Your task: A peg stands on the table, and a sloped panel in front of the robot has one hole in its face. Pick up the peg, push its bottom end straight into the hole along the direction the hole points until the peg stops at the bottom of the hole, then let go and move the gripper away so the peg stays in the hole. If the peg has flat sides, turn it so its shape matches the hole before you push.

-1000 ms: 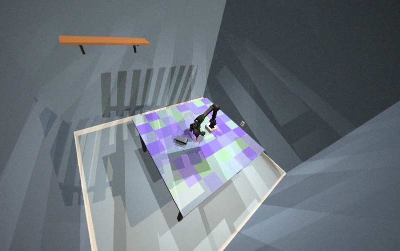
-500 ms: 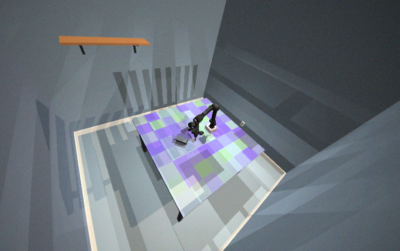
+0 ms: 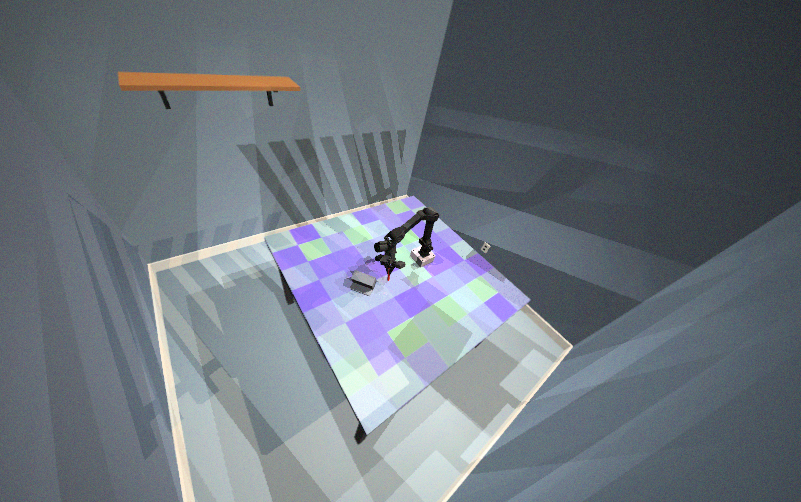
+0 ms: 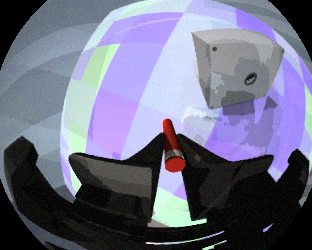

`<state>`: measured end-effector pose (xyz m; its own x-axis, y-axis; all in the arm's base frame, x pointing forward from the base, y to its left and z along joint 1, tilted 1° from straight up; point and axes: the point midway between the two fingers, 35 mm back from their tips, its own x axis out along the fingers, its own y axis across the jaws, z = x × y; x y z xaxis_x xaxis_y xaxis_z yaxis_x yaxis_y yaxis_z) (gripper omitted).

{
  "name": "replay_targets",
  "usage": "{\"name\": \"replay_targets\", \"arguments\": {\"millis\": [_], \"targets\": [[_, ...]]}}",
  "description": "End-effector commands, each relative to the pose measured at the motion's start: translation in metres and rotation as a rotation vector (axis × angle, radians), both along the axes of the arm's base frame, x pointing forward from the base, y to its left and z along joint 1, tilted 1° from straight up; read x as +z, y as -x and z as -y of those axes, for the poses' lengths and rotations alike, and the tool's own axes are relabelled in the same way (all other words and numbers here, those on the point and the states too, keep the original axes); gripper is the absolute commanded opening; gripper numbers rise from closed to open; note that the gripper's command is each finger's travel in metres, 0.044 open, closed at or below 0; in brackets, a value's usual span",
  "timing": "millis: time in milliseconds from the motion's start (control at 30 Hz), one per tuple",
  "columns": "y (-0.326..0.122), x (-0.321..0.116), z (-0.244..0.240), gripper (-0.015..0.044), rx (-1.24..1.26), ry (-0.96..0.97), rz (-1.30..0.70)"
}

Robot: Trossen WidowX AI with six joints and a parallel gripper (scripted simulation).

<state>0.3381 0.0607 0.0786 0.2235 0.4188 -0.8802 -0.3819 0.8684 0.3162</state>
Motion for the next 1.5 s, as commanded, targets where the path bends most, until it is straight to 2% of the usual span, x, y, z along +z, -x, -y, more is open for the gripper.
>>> {"name": "replay_targets", "arguments": {"millis": [0,1467], "targets": [[-0.002,-0.001,0.004,0.0,-0.023,-0.026,0.006],[-0.019,-0.003,0.053,0.0,-0.192,-0.235,0.127]]}}
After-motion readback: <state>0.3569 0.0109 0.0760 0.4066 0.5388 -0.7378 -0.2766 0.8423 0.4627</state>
